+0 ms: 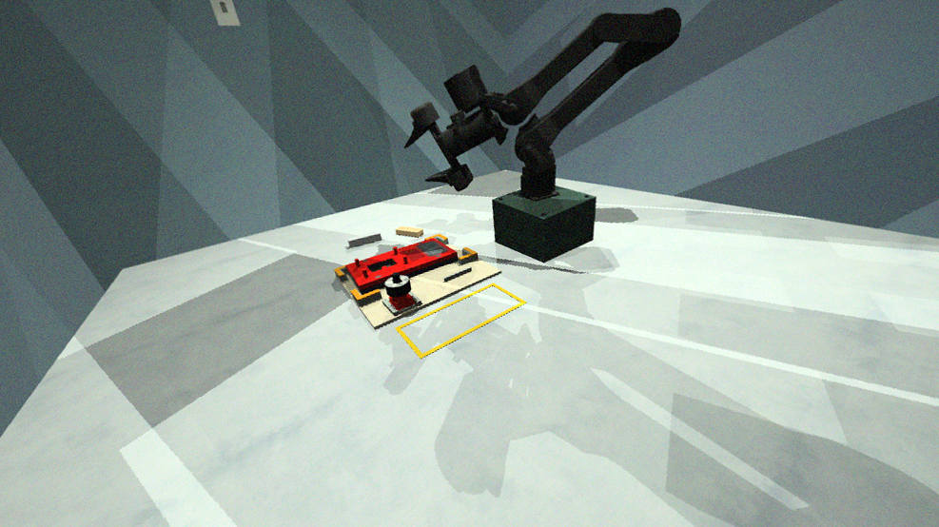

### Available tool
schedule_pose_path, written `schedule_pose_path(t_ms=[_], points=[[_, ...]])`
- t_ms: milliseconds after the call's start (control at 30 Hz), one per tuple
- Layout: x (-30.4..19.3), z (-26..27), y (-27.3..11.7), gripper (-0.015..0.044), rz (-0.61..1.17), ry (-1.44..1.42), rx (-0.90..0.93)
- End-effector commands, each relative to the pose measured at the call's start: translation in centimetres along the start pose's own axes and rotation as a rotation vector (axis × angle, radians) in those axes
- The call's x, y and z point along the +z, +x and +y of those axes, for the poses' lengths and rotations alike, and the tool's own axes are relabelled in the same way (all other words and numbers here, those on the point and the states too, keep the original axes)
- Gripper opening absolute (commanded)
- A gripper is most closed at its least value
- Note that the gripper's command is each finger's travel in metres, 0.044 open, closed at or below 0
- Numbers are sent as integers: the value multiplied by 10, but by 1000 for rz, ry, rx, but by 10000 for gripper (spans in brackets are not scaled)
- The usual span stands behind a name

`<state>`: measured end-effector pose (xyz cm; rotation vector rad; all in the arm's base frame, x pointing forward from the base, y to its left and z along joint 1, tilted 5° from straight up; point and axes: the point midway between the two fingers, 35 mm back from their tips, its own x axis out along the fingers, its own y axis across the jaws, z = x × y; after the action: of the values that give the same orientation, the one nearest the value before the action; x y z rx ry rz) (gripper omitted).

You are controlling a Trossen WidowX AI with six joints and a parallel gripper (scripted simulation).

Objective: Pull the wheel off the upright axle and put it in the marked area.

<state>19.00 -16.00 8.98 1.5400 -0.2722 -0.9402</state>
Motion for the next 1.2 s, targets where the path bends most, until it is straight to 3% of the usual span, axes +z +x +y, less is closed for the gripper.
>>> schedule_pose_path(t_ms=[0, 100, 500, 933, 1167], points=[[-2, 1, 0, 374, 6, -13, -6], [-25, 9, 5, 300, 99, -192, -85], [-158, 22, 1, 300, 682, -1138, -310], [-285, -18, -59, 300, 1414, -2020, -256], [-289, -20, -63, 300, 1453, -2053, -250]])
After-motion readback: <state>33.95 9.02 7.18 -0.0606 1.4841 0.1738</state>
